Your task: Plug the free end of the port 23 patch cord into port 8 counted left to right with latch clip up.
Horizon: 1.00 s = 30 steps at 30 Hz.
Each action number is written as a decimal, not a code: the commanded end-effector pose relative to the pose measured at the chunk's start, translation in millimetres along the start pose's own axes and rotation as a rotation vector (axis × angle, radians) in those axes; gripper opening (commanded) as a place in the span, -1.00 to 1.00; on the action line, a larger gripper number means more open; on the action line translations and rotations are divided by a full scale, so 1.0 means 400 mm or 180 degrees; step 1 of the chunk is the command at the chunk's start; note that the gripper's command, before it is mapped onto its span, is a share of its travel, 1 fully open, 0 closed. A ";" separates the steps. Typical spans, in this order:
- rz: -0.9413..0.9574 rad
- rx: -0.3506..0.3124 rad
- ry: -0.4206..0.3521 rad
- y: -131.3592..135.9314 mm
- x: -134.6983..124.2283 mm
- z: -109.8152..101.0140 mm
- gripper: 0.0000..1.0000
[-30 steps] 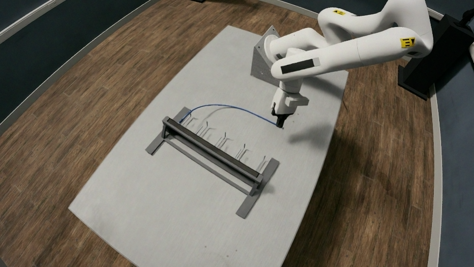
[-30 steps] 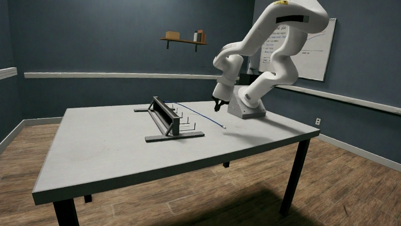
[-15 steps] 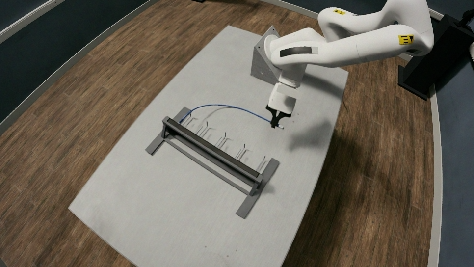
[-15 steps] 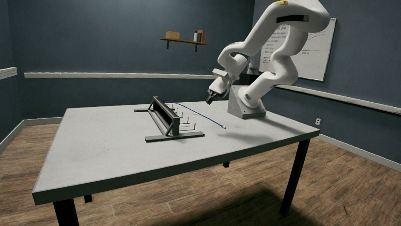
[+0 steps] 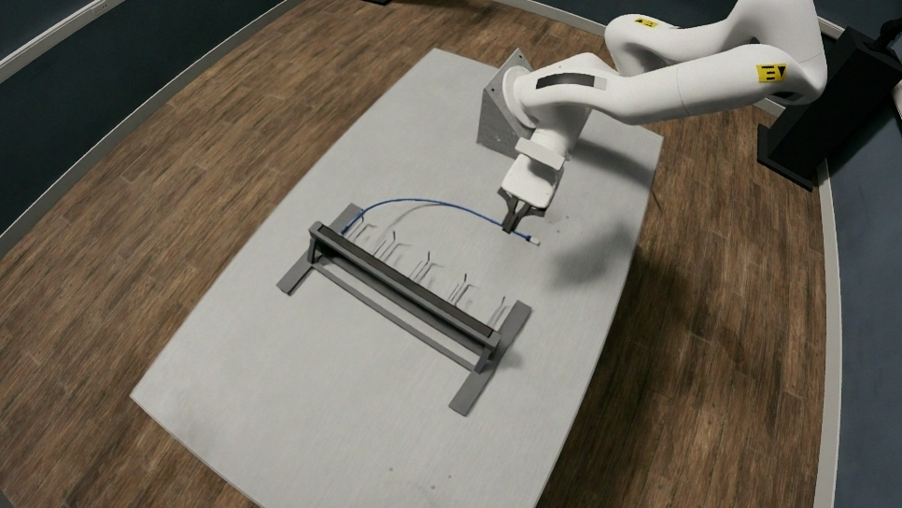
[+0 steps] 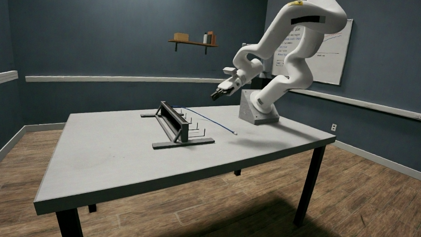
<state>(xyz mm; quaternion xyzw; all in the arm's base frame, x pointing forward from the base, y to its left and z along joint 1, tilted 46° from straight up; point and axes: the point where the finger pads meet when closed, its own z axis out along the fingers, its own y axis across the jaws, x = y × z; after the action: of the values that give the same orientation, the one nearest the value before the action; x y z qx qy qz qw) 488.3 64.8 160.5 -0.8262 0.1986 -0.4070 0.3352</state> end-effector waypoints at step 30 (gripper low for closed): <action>0.0001 -0.0025 0.0001 -0.001 0.004 0.105 -1.00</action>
<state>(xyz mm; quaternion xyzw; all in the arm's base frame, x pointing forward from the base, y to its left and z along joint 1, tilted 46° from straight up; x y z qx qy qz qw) 522.1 80.8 143.0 -0.8277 0.2003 -0.4056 0.3320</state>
